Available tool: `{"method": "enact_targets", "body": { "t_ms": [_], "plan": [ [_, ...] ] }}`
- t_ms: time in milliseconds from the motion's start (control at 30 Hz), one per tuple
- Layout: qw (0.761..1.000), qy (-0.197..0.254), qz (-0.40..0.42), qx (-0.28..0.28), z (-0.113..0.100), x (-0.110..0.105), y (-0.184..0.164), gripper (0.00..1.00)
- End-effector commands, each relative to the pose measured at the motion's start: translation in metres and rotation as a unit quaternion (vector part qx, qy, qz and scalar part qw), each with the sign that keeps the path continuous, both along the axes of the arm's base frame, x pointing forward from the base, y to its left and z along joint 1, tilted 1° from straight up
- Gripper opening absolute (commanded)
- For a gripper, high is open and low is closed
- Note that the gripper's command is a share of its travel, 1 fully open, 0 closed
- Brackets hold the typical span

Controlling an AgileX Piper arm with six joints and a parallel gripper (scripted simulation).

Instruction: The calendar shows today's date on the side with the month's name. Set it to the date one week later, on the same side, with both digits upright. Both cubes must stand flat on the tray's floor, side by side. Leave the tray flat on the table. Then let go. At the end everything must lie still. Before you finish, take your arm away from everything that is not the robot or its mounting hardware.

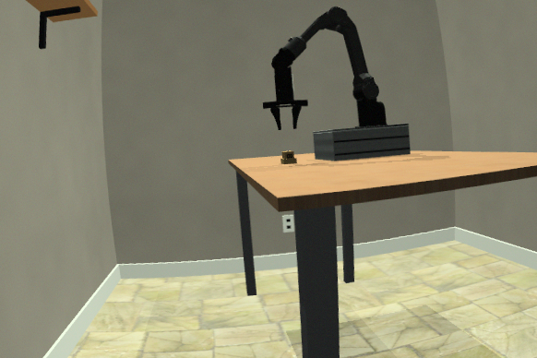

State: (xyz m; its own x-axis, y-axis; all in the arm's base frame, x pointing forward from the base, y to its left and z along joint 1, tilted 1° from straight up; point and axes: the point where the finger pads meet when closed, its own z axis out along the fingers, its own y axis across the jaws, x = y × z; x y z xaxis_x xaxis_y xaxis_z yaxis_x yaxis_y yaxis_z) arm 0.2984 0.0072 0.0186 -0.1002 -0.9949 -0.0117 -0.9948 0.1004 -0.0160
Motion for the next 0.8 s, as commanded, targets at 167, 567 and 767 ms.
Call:
{"method": "enact_targets", "body": {
  "t_ms": [167,567,767],
  "plan": [
    [1.0,-0.001,-0.001,-0.001,0.0009,0.0008,-0.0005,1.0],
    [1.0,-0.001,-0.001,-0.001,0.0009,0.0008,-0.0005,1.0],
    [1.0,-0.001,-0.001,-0.001,0.0009,0.0008,-0.0005,1.0]
  ]
}}
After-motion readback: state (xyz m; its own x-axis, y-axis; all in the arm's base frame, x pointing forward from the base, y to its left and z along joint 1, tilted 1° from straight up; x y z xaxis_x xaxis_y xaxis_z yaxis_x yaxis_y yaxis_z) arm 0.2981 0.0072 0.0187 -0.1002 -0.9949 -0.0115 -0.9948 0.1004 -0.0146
